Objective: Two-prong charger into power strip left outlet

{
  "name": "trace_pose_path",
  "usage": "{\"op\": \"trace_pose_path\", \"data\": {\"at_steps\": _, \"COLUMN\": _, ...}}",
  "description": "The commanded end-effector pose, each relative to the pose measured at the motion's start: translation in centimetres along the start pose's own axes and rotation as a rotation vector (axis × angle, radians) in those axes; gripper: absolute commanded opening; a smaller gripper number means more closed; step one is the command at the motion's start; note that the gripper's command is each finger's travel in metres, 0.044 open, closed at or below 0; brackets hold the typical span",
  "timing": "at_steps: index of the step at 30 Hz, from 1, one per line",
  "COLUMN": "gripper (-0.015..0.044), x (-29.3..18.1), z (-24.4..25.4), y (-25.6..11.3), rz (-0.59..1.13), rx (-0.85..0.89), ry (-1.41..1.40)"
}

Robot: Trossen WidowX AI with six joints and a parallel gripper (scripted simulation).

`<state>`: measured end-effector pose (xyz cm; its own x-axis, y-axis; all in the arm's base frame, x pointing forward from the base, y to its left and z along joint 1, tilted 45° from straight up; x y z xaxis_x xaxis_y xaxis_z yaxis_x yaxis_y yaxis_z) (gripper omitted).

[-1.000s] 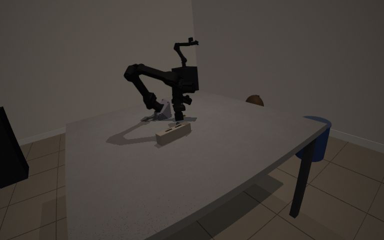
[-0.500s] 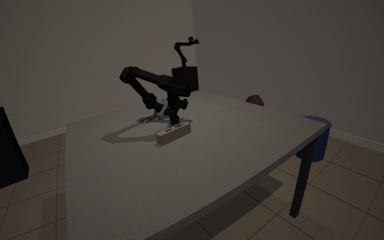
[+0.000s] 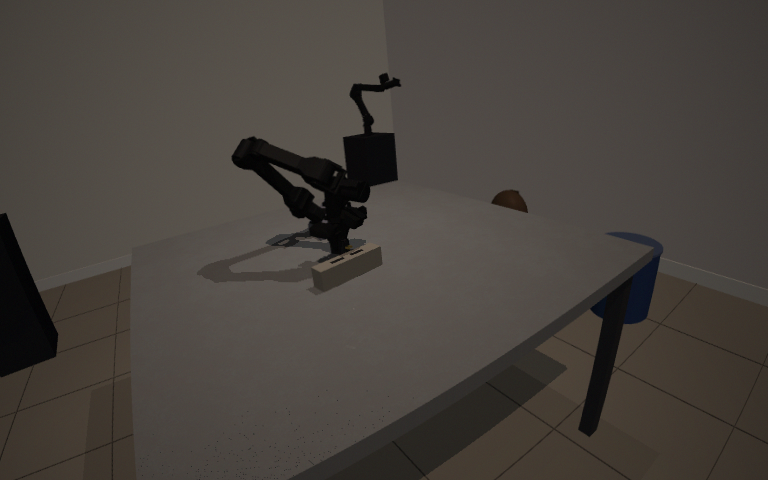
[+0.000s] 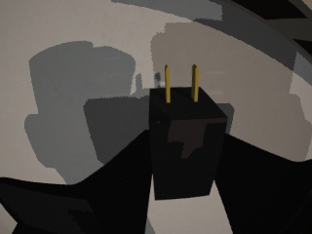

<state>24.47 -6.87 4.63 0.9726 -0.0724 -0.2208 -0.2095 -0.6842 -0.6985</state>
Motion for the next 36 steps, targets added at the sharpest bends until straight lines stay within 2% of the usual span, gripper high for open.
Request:
{"op": "trace_pose_path", "data": {"at_steps": 1, "gripper": 0.0000, "x": -0.4, "z": -0.9, "y": 0.4, "rz": 0.002, "rx": -0.003, "ry": 0.105}}
{"op": "trace_pose_path", "data": {"at_steps": 7, "gripper": 0.0000, "x": -1.0, "z": -2.0, "y": 0.9, "rz": 0.008, "rx": -0.002, "ry": 0.244}}
{"op": "trace_pose_path", "data": {"at_steps": 36, "gripper": 0.0000, "x": 2.1, "z": -2.7, "y": 0.8, "rz": 0.009, "rx": -0.002, "ry": 0.283}}
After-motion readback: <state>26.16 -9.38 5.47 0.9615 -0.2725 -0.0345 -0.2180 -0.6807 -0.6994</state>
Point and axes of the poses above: the point midway between the two fingers, 35 mm back from their tips, its own y axis out along the fingers, its own z axis across the jaws, x = y × z, the point moved 2 cm from there along -y, back along the fingers, and after that the axes turned 14 degrees about y, right-handed, at the moved point
